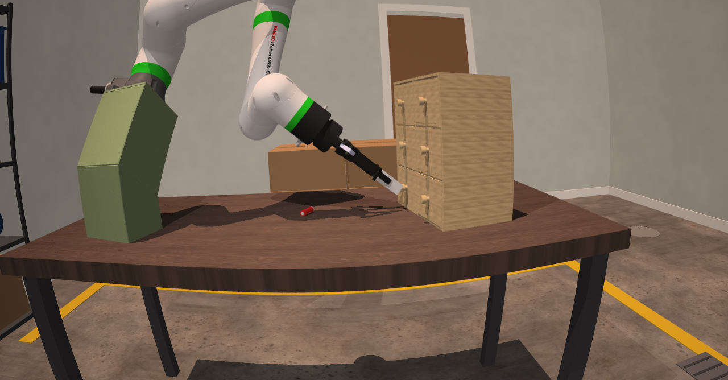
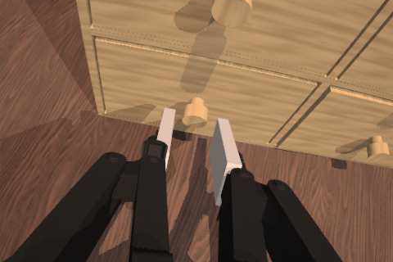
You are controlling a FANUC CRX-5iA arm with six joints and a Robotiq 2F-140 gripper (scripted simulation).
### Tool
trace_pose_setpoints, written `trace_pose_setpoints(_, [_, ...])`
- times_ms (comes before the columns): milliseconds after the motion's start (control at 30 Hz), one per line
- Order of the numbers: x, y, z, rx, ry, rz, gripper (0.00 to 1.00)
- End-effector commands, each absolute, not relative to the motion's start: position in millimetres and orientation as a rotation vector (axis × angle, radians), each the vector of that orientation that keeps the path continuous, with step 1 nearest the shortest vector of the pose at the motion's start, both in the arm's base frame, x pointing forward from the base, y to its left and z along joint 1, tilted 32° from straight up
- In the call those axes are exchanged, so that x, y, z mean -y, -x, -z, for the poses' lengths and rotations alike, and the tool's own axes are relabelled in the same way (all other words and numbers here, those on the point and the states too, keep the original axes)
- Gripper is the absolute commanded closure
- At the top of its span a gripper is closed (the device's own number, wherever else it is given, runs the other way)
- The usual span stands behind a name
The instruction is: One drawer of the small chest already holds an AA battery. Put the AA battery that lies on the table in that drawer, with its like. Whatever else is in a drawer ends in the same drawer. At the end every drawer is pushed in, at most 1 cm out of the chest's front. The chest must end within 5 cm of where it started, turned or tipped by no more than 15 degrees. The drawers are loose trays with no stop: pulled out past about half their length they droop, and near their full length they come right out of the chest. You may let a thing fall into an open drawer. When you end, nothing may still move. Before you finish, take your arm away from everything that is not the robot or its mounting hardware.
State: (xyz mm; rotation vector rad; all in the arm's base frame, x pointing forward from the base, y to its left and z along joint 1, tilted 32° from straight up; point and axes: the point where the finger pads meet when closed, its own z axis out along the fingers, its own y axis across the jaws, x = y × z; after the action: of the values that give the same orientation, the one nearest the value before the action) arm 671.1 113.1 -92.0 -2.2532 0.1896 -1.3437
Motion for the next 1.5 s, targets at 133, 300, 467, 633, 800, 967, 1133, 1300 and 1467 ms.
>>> trace_pose_setpoints(133, [-113.4, -680.9, 89.7, -0.189, 2.253, 1.344, 0.8])
trace_pose_setpoints(300, [-113.5, -684.0, 89.1, -0.189, 2.253, 1.344, 0.8])
trace_pose_setpoints(467, [-113.5, -684.4, 89.0, -0.189, 2.253, 1.344, 0.8])
trace_pose_setpoints(633, [-113.5, -684.4, 89.0, -0.189, 2.253, 1.344, 0.8])
trace_pose_setpoints(800, [-113.5, -684.4, 89.0, -0.189, 2.253, 1.344, 0.8])
trace_pose_setpoints(967, [-113.5, -684.4, 89.0, -0.189, 2.253, 1.344, 0.8])
trace_pose_setpoints(1133, [-113.5, -684.4, 89.0, -0.189, 2.253, 1.344, 0.8])
trace_pose_setpoints(1300, [-113.5, -684.4, 89.0, -0.189, 2.253, 1.344, 0.92])
trace_pose_setpoints(1467, [-113.5, -684.4, 89.0, -0.189, 2.253, 1.344, 0.92])
